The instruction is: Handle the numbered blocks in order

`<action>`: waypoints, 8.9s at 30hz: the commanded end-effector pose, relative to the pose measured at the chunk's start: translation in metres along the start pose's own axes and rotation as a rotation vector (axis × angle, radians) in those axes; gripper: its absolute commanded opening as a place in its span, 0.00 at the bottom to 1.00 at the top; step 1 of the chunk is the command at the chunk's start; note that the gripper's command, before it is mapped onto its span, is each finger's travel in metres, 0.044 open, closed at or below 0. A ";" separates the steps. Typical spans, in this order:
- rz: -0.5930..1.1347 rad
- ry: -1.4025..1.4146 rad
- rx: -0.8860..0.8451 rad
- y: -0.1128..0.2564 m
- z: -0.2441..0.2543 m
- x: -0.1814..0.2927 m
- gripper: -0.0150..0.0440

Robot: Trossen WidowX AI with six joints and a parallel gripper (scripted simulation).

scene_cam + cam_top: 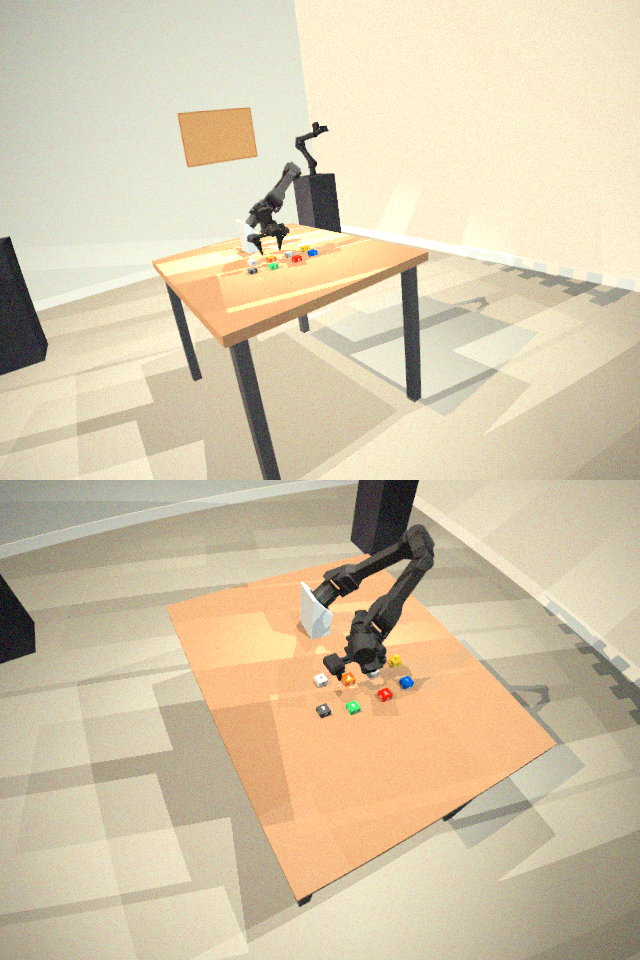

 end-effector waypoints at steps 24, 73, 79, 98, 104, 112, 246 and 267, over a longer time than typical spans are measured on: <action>0.008 -0.012 -0.013 -0.033 0.002 0.004 0.67; 0.008 -0.012 -0.012 -0.021 0.002 0.004 0.46; 0.008 -0.012 -0.012 -0.018 0.002 0.004 0.46; 0.008 -0.012 -0.012 -0.028 0.002 0.004 0.46; 0.008 -0.012 -0.013 -0.033 0.002 0.004 0.46; 0.008 -0.012 -0.013 -0.033 0.002 0.004 0.46; 0.006 -0.008 -0.007 -0.034 -0.125 -0.034 0.46; 0.006 -0.008 -0.005 0.003 -0.125 -0.034 0.93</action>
Point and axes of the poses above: the point midway between the two fingers, 35 mm back from their tips, its own y axis back along the fingers, its own z axis across the jaws, x = y × z, the point moved 1 cm from there along y, back along the fingers, and after that the axes turned 10 degrees about y, right-handed, at the moved point
